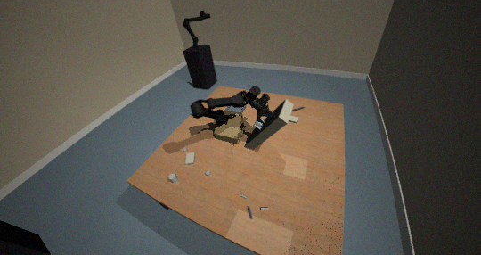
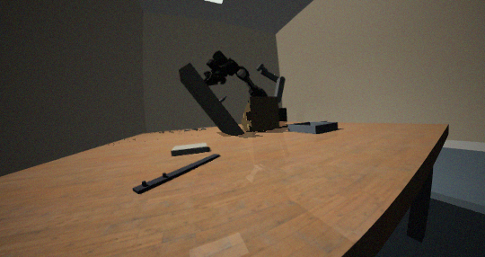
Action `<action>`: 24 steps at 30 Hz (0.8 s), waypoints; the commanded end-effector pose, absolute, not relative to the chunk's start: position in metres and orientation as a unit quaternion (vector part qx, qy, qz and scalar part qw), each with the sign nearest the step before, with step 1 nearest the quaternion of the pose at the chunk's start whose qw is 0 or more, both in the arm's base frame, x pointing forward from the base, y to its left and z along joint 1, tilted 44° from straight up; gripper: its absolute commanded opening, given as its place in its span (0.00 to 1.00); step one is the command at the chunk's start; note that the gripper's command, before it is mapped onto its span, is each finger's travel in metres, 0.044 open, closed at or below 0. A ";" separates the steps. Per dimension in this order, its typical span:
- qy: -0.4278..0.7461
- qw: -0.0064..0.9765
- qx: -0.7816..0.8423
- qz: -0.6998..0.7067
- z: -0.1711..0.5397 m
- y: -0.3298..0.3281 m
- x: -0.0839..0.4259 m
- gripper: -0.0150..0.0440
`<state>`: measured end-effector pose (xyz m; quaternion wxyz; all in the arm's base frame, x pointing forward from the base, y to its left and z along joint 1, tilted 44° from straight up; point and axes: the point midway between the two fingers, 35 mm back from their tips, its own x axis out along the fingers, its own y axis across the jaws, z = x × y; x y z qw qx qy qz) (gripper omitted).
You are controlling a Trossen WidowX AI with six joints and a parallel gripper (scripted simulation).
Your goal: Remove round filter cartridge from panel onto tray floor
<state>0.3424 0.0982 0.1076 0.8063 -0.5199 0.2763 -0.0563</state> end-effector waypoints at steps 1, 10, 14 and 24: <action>0.280 0.803 -0.522 -0.056 0.104 0.096 0.344 0.44; 0.280 0.803 -0.522 -0.056 0.103 0.095 0.346 0.44; 0.280 0.803 -0.522 -0.056 0.103 0.094 0.348 0.44; 0.280 0.803 -0.522 -0.057 0.102 0.093 0.350 0.44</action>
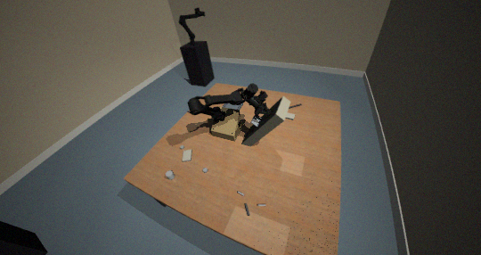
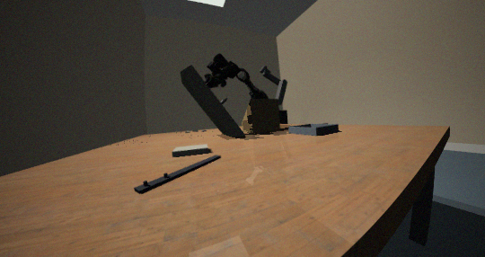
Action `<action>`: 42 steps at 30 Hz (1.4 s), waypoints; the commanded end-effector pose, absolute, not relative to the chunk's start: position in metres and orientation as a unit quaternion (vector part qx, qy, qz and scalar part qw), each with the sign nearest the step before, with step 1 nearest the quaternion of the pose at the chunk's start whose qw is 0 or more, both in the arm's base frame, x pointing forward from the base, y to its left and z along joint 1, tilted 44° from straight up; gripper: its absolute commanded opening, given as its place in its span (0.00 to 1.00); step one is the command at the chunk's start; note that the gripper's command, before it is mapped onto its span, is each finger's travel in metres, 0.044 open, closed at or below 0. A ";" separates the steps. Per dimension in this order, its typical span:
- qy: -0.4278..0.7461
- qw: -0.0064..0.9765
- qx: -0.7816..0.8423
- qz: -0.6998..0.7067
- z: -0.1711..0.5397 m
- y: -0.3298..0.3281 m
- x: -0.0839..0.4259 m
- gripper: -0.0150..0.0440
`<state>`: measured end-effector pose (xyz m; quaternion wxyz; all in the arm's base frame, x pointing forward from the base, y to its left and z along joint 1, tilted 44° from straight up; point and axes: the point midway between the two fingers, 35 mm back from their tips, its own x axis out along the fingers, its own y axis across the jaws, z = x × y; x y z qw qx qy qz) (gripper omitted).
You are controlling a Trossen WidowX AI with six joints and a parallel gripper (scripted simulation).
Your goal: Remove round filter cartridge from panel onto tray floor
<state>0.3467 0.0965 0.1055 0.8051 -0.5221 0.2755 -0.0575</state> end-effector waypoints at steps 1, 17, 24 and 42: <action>0.280 0.803 -0.522 -0.057 0.101 0.093 0.350 0.44; 0.275 0.805 -0.523 -0.057 0.105 0.096 0.347 0.29; 0.275 0.831 -0.477 -0.072 0.102 0.094 0.350 0.25; 0.243 0.935 -0.208 -0.151 0.101 0.093 0.351 0.25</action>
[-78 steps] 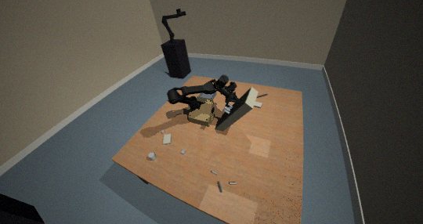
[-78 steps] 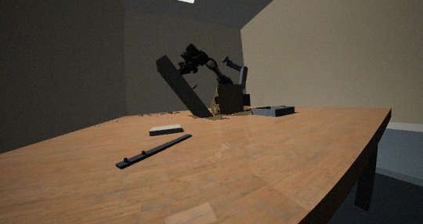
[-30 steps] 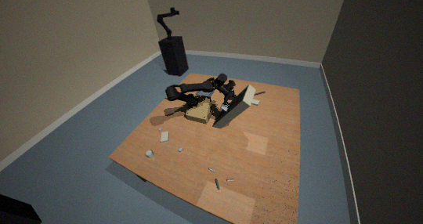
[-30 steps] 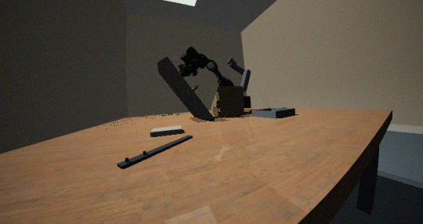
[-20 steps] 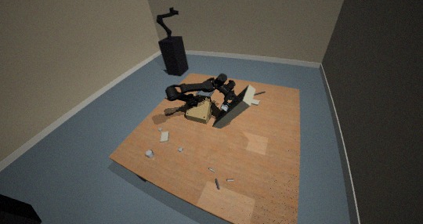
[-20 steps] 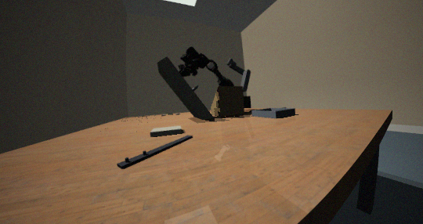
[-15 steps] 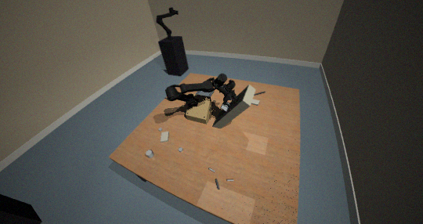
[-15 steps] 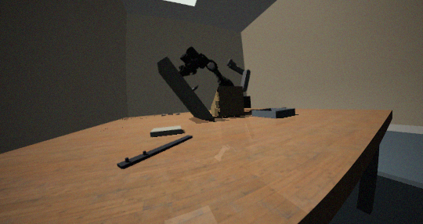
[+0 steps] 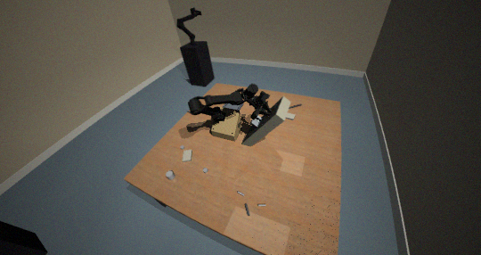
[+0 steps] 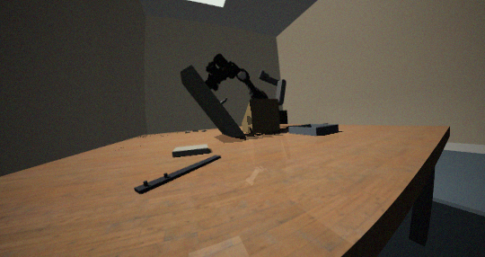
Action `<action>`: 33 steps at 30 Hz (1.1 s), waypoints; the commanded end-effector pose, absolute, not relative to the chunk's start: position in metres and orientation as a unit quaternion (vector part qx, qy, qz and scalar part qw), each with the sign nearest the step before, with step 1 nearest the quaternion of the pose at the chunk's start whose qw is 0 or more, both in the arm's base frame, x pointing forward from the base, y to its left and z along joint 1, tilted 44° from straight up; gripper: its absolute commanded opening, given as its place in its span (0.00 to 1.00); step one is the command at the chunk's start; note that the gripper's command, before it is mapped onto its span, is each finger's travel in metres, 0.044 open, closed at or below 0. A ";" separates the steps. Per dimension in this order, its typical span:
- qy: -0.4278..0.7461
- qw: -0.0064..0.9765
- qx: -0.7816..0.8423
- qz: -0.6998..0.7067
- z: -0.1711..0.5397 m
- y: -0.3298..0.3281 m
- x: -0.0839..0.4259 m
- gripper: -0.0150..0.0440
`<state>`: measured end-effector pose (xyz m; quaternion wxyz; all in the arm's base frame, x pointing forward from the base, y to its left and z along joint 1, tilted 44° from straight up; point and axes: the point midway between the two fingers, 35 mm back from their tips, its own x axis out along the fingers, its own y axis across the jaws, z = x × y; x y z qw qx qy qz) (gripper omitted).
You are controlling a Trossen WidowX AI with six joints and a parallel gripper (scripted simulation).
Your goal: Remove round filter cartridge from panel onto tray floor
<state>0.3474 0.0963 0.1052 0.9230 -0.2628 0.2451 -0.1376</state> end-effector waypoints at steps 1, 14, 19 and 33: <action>0.240 0.939 -0.191 -0.155 0.101 0.093 0.351 0.25; 0.199 0.958 0.024 -0.205 0.101 0.093 0.351 0.25; 0.180 0.952 0.108 -0.222 0.101 0.093 0.351 0.25; 0.158 0.934 0.210 -0.241 0.103 0.097 0.345 0.25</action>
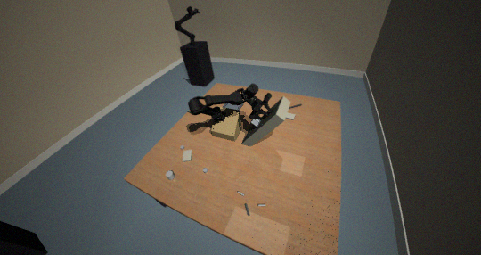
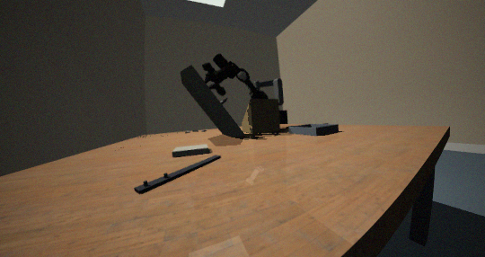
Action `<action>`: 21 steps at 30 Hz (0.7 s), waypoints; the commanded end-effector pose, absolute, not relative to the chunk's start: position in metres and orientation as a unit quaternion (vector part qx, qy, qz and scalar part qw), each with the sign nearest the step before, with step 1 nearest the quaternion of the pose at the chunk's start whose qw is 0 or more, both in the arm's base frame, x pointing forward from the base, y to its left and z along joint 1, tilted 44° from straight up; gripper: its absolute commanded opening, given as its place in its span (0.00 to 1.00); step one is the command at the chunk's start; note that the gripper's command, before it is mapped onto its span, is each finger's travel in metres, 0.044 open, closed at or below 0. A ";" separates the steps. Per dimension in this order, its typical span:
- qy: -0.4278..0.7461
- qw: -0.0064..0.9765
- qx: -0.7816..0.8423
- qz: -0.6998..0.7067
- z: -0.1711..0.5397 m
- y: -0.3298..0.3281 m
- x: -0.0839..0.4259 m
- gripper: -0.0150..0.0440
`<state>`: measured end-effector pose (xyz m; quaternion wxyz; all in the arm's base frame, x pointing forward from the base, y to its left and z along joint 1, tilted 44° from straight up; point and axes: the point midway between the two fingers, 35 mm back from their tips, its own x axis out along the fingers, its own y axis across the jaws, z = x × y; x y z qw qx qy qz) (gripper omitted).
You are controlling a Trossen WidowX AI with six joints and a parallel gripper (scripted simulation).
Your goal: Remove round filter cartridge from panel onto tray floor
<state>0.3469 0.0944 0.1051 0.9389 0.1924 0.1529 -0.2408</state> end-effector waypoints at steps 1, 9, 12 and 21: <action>0.160 0.934 0.209 -0.241 0.105 0.100 0.341 0.25; 0.168 0.938 0.188 -0.239 0.120 0.117 0.306 0.25; 0.168 0.940 0.179 -0.236 0.127 0.122 0.292 0.25; 0.167 0.942 0.174 -0.234 0.127 0.120 0.284 0.25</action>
